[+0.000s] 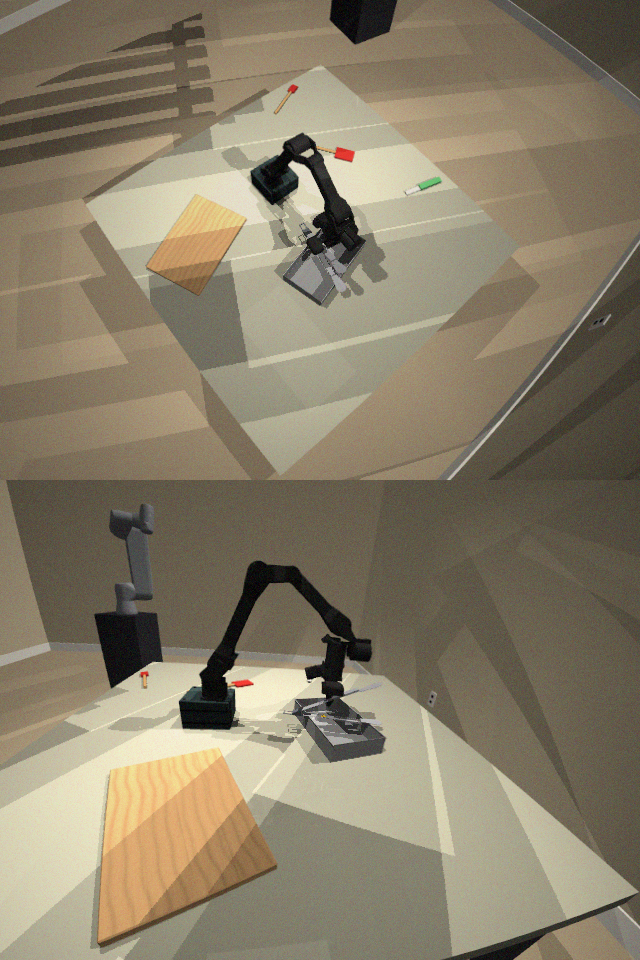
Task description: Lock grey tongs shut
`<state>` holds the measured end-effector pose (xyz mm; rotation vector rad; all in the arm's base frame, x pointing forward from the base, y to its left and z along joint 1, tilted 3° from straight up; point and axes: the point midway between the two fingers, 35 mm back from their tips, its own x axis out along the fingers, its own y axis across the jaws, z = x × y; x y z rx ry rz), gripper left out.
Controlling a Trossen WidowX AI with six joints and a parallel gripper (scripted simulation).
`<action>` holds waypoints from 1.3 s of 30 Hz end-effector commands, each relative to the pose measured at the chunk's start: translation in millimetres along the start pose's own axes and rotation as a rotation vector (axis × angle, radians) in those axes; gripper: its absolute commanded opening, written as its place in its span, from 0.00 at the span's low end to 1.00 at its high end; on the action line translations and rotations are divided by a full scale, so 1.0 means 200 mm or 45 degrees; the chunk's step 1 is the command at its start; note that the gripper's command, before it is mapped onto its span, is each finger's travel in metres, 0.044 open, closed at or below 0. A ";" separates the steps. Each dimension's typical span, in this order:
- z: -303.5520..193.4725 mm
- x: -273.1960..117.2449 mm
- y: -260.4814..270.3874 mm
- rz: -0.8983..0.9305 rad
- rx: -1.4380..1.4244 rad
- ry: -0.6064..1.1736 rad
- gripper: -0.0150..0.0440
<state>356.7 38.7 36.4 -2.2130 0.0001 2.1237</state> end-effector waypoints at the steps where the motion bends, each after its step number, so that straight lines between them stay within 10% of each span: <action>1: 0.00 0.00 0.01 0.000 0.004 0.002 0.00; 39: -0.01 0.01 0.32 0.100 0.044 0.012 0.00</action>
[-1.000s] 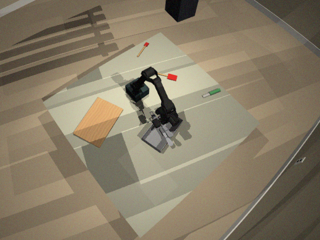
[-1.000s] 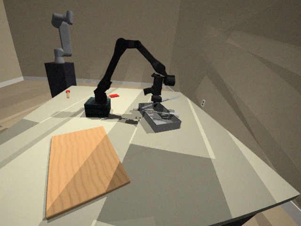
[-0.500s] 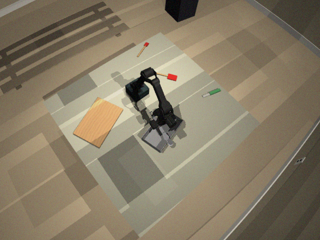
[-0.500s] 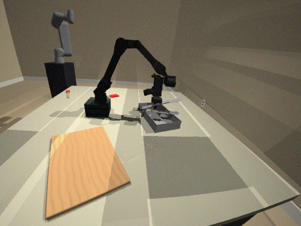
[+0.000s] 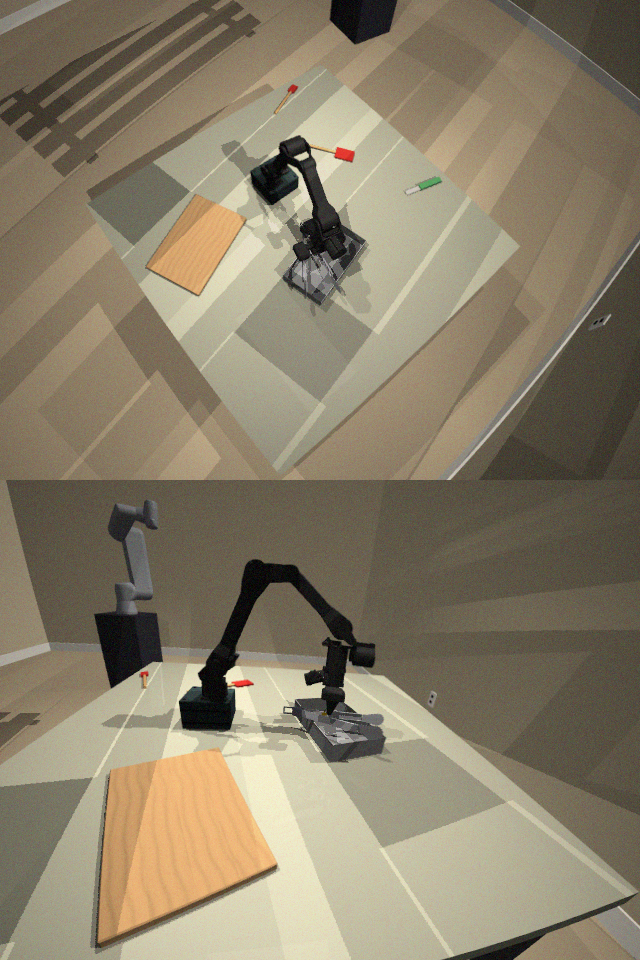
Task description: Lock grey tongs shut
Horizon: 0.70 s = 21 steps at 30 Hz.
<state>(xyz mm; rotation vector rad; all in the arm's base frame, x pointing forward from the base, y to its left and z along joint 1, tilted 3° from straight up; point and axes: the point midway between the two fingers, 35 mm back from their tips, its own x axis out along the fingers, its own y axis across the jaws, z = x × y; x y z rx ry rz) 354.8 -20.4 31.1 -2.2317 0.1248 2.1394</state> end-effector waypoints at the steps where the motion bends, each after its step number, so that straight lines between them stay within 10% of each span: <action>1: 0.00 0.00 0.03 0.005 -0.001 0.007 0.00; 21: 0.01 0.01 0.09 0.022 0.015 -0.002 0.00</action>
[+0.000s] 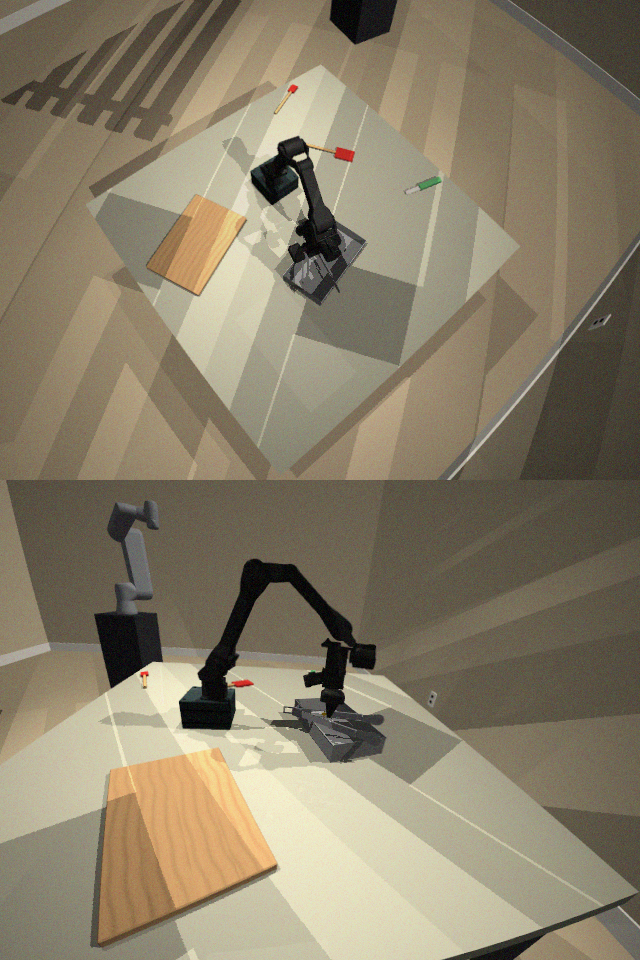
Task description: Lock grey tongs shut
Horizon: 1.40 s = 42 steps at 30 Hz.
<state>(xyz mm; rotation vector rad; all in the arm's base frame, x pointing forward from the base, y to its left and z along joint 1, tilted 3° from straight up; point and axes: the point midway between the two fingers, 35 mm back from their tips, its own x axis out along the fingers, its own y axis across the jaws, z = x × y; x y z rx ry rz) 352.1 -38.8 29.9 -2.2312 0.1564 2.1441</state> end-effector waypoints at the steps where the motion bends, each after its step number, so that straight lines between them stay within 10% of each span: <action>1: 0.00 0.00 0.00 0.000 0.001 0.000 0.00; 16: 0.00 0.00 0.00 0.000 0.001 0.000 0.00; 26: -0.01 -0.49 0.05 0.010 0.009 0.000 0.44; 38: -0.03 -0.45 0.04 0.004 0.015 0.021 0.98; 42: -0.03 -0.44 0.04 0.000 0.139 0.013 1.00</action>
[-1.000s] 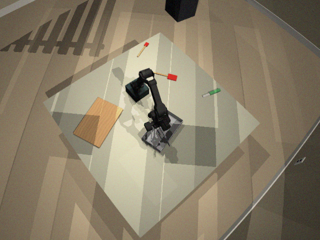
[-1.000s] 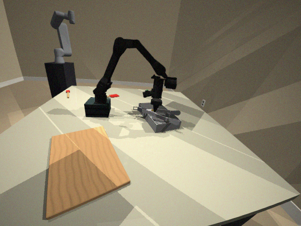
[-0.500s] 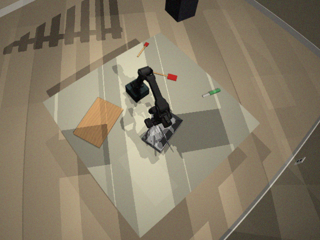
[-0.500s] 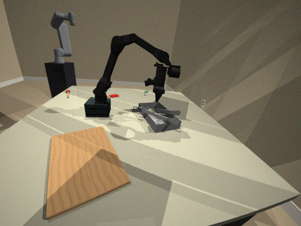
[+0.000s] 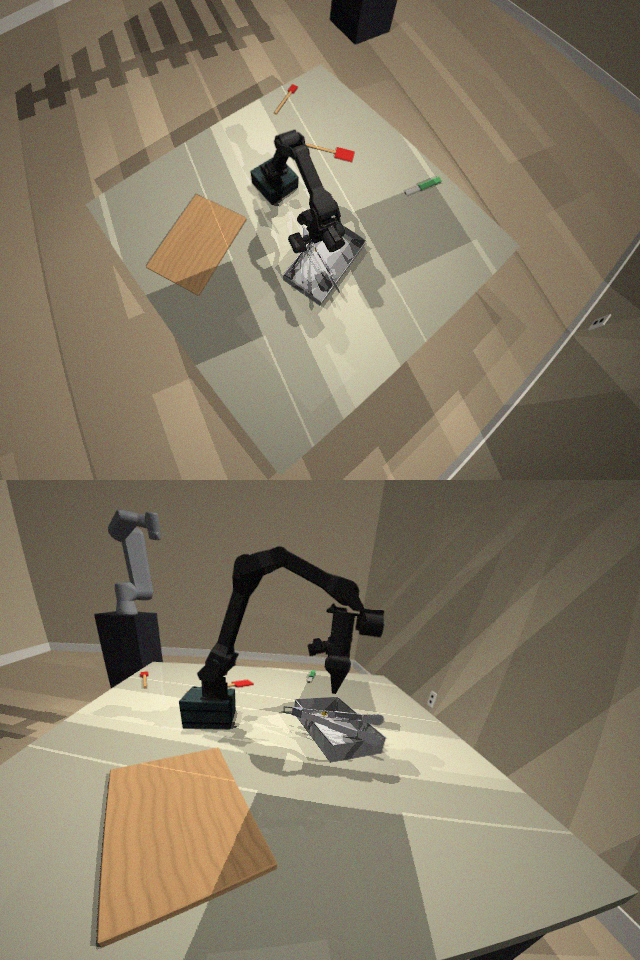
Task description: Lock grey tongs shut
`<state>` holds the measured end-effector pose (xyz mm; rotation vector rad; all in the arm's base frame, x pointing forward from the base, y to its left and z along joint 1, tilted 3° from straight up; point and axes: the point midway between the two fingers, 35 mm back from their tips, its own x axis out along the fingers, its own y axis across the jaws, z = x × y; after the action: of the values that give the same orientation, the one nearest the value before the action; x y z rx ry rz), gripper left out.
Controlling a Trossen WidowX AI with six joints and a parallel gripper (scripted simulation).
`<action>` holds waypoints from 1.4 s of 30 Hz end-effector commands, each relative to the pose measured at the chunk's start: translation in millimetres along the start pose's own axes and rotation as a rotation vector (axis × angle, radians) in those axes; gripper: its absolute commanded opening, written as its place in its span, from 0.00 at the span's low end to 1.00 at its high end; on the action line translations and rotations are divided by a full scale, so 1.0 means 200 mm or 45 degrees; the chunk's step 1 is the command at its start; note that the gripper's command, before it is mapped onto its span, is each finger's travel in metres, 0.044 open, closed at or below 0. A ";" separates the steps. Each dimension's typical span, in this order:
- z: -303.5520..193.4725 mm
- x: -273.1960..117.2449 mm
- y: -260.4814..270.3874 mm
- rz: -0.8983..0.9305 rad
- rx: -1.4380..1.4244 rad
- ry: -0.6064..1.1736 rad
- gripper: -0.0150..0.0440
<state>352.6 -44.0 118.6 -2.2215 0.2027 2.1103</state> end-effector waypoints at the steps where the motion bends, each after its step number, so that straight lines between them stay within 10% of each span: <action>1: 0.00 0.01 0.00 -0.005 0.167 -0.001 1.00; 18: -0.03 0.09 0.01 -0.035 2.276 -0.066 1.00; 42: -0.06 0.17 0.02 0.034 4.010 -0.184 1.00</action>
<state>360.5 -52.2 98.2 -0.5111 1.4614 0.4989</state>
